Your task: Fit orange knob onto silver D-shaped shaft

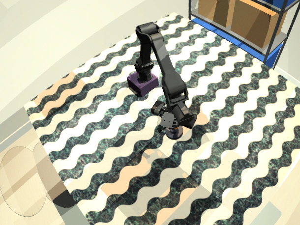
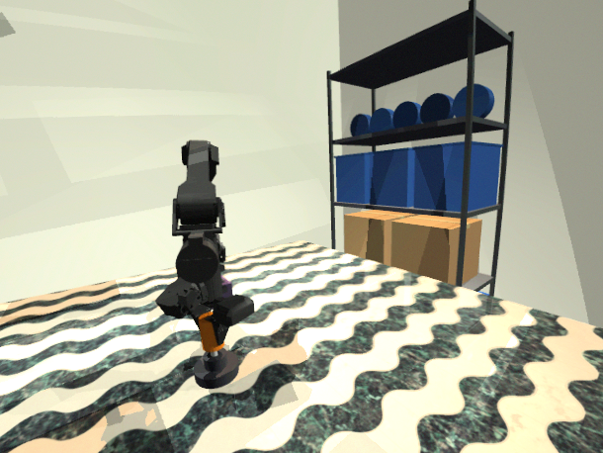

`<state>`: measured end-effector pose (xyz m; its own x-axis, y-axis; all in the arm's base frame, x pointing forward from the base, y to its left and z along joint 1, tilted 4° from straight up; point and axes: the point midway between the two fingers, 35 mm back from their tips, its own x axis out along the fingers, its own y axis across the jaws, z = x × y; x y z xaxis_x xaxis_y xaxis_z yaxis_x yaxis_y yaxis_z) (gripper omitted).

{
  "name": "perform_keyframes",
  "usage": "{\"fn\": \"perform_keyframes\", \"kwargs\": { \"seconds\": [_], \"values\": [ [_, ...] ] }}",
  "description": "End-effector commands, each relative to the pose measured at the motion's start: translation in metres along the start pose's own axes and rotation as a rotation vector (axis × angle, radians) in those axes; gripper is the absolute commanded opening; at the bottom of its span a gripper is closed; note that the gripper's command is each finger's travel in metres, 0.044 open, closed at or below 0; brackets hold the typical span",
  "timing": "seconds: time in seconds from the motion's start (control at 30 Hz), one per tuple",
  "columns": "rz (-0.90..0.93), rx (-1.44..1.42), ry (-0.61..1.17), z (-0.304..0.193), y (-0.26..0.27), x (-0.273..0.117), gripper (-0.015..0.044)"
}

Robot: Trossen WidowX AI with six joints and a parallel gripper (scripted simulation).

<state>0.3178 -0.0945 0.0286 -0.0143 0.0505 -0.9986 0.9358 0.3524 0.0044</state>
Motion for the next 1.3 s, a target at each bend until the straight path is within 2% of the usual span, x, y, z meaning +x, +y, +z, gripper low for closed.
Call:
{"fn": "perform_keyframes", "kwargs": {
  "seconds": [0.0,0.33,0.57,1.27],
  "values": [
    [0.002,0.006,-0.001,-0.0008,-0.0008,0.0001,0.0000],
    [0.002,0.015,-0.001,-0.0008,-0.0005,-0.0045,0.0000],
    [0.002,0.215,-0.001,-0.0002,0.0003,-0.0061,0.0000],
    [0.002,0.215,-0.001,0.0011,0.0020,-0.0007,0.0000]
  ]
}}
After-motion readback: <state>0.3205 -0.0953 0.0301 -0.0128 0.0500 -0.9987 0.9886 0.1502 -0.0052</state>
